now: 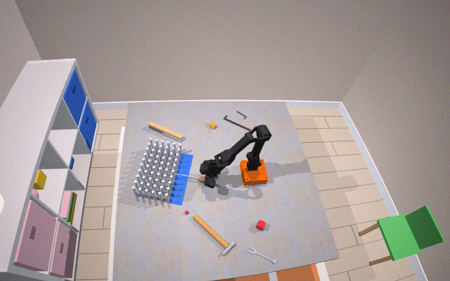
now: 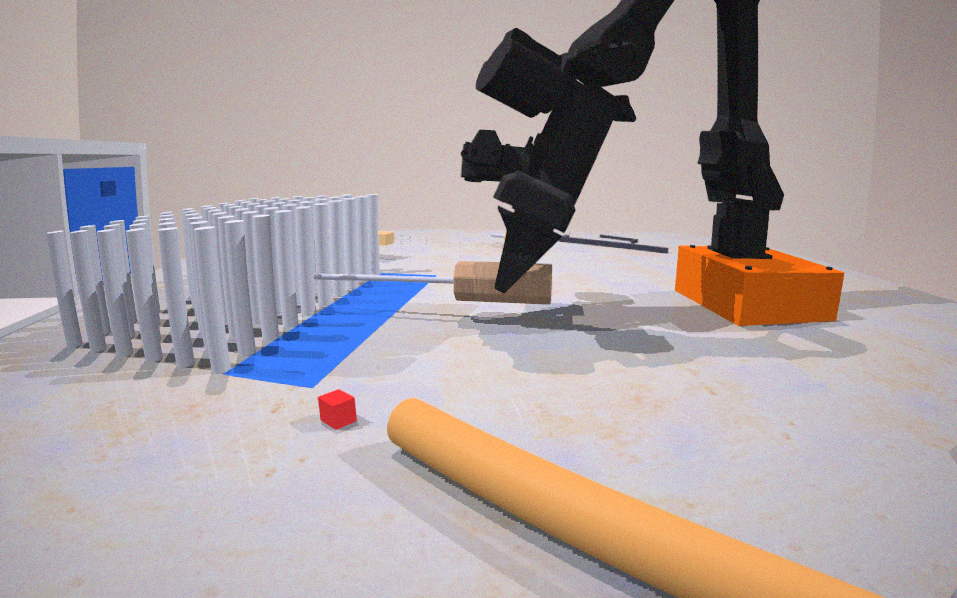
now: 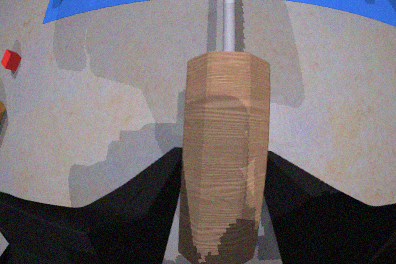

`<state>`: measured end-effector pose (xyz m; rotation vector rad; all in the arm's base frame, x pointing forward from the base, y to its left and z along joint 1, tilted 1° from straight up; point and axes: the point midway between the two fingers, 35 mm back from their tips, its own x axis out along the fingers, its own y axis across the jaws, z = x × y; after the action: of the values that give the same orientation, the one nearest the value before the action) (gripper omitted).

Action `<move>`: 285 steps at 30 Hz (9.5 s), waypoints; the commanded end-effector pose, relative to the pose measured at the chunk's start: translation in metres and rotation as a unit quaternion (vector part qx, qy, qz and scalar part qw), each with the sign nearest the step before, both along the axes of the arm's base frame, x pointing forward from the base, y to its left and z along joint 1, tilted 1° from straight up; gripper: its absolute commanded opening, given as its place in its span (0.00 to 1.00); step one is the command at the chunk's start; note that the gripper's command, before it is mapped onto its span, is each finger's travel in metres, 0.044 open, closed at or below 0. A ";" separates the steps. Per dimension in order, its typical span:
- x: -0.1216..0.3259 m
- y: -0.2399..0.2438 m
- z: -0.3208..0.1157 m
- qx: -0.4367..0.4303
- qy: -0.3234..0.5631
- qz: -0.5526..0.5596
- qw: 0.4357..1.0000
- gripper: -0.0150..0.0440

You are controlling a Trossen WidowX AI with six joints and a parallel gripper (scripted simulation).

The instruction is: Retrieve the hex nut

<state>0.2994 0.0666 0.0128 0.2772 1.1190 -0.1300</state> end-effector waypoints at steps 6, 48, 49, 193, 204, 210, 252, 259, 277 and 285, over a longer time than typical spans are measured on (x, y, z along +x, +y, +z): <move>0.010 0.000 0.004 0.002 -0.007 0.002 1.000 0.25; 0.039 -0.008 0.005 0.001 -0.008 0.002 1.000 0.25; 0.040 -0.008 0.005 0.001 -0.008 0.002 1.000 0.25; 0.113 -0.028 -0.012 0.000 -0.012 0.002 1.000 0.25; 0.109 -0.026 -0.012 0.000 -0.012 0.002 1.000 0.25; 0.106 -0.026 -0.013 0.000 -0.012 0.001 1.000 0.25; 0.082 -0.020 -0.014 0.000 -0.010 0.000 1.000 0.25; 0.078 -0.019 -0.015 0.000 -0.010 0.000 1.000 0.25; 0.067 -0.017 -0.015 0.000 -0.010 0.000 1.000 0.25; 0.063 -0.015 -0.015 0.000 -0.010 0.000 1.000 0.25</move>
<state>0.3642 0.0514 -0.0029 0.2756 1.1032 -0.1229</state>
